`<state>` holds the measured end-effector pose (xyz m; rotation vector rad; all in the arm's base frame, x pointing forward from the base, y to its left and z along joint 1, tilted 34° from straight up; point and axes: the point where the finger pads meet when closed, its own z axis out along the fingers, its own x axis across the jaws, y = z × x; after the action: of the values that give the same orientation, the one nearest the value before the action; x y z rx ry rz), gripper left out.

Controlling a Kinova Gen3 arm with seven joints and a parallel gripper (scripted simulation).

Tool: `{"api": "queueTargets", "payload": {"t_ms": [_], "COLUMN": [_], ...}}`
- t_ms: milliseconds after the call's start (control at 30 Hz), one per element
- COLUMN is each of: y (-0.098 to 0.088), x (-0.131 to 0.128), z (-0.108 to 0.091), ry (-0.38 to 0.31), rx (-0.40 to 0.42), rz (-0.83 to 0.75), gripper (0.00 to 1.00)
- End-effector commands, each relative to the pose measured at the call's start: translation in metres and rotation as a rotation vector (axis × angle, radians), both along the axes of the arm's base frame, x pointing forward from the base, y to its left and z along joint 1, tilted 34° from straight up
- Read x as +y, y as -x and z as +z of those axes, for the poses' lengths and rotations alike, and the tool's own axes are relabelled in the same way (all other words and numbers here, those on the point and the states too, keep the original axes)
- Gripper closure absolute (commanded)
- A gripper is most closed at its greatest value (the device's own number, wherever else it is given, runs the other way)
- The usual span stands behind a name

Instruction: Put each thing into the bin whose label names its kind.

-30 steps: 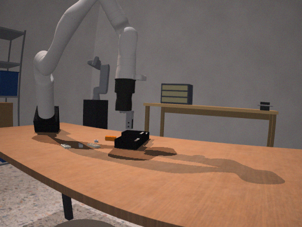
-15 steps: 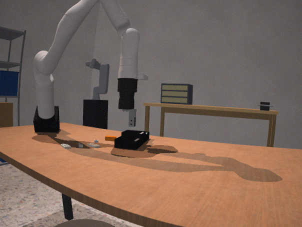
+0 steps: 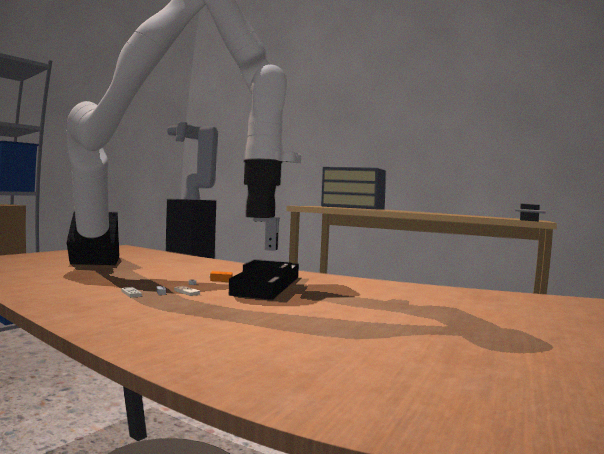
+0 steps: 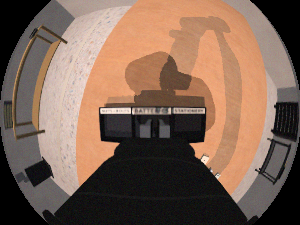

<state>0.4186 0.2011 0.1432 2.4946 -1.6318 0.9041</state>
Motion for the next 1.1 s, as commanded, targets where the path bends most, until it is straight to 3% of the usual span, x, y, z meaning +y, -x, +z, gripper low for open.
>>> {"api": "queueTargets", "payload": {"t_ms": [0,733,1067], "y": [-0.001,-0.025,-0.026], "x": [0.0,-0.018,-0.018], "z": [-0.007,-0.051,-0.05], "ry": [-0.002,-0.001,0.002], "rx": [0.002,0.002,0.0], "rz": [-0.001,0.001,0.0], "gripper": [0.69,0.69,0.69]}}
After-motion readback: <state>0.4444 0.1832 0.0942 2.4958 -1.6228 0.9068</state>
